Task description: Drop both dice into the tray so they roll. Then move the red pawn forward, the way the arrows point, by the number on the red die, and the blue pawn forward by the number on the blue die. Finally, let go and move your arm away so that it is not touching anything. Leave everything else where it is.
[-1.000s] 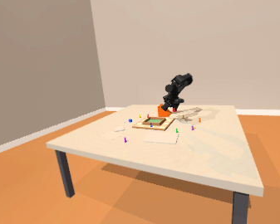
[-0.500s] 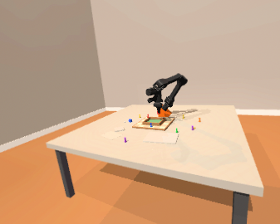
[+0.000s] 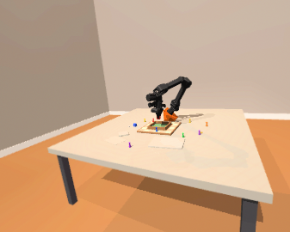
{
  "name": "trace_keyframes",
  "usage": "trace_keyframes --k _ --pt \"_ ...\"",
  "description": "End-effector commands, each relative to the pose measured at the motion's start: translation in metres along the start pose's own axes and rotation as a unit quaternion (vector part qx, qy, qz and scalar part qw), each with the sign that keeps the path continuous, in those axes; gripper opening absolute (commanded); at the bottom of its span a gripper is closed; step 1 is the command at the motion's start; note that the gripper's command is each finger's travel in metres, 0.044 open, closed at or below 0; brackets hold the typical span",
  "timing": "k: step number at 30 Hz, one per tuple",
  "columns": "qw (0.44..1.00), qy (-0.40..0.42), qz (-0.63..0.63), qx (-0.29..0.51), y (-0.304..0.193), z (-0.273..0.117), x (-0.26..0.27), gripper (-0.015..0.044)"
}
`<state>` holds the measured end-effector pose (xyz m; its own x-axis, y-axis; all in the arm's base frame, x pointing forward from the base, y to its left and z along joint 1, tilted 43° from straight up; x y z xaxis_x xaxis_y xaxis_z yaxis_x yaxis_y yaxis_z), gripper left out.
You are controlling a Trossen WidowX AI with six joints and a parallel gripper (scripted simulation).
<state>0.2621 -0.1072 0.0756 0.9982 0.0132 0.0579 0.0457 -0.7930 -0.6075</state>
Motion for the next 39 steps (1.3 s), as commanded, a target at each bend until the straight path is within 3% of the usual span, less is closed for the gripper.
trace_keyframes --k 1,11,21,25,30,39 --pt "0.998 -0.027 0.000 -0.050 -0.007 0.005 -0.001 0.0000" --pt "0.976 -0.065 0.003 -0.206 -0.021 0.015 -0.001 0.0000" --pt "0.933 -0.042 0.008 -0.357 -0.034 0.024 -0.002 0.0000" --pt "0.930 -0.039 0.009 -0.367 -0.036 0.022 -0.001 0.0000" --pt "0.929 -0.039 0.009 -0.367 -0.057 -0.013 0.010 0.0000" --pt "0.930 -0.037 0.007 -0.365 -0.057 -0.012 0.009 0.0000"
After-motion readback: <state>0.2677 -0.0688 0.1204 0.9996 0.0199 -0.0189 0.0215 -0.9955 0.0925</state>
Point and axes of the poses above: the point midway between the two fingers, 35 mm back from their tips, its own z axis out along the fingers, its own x axis across the jaws, y = z × x, the point moved 5 cm from there along -z, back along the fingers, and after that the axes turned 9 degrees about -z, right-handed, at the moved point
